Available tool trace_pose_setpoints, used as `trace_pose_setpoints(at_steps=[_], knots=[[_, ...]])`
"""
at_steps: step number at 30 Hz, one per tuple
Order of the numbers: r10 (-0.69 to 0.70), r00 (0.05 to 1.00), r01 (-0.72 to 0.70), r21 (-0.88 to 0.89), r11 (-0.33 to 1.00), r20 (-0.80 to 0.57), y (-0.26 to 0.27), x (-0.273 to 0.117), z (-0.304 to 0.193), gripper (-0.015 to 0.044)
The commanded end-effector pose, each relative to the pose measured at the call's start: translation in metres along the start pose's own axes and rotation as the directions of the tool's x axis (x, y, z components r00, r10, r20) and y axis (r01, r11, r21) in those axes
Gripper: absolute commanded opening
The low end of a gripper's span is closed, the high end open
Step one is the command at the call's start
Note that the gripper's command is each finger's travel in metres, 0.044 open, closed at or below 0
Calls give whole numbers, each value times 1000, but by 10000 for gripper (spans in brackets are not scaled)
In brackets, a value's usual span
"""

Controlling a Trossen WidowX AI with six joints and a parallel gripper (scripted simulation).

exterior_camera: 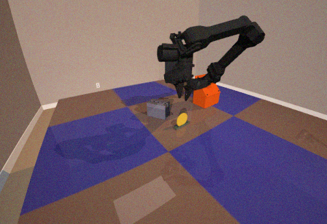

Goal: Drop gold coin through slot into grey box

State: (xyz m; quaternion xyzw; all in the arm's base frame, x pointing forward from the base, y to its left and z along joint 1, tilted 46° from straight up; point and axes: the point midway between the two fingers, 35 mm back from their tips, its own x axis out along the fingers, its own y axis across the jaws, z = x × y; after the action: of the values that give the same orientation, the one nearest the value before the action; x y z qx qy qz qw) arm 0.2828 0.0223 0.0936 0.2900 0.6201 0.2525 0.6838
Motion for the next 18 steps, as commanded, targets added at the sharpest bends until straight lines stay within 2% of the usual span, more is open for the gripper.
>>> trace_pose_setpoints(at_steps=[1,18], knots=[[10,1000,-10,10,1000,-6,5,23,2,161],[11,1000,-11,9,1000,-6,6,53,2,161]])
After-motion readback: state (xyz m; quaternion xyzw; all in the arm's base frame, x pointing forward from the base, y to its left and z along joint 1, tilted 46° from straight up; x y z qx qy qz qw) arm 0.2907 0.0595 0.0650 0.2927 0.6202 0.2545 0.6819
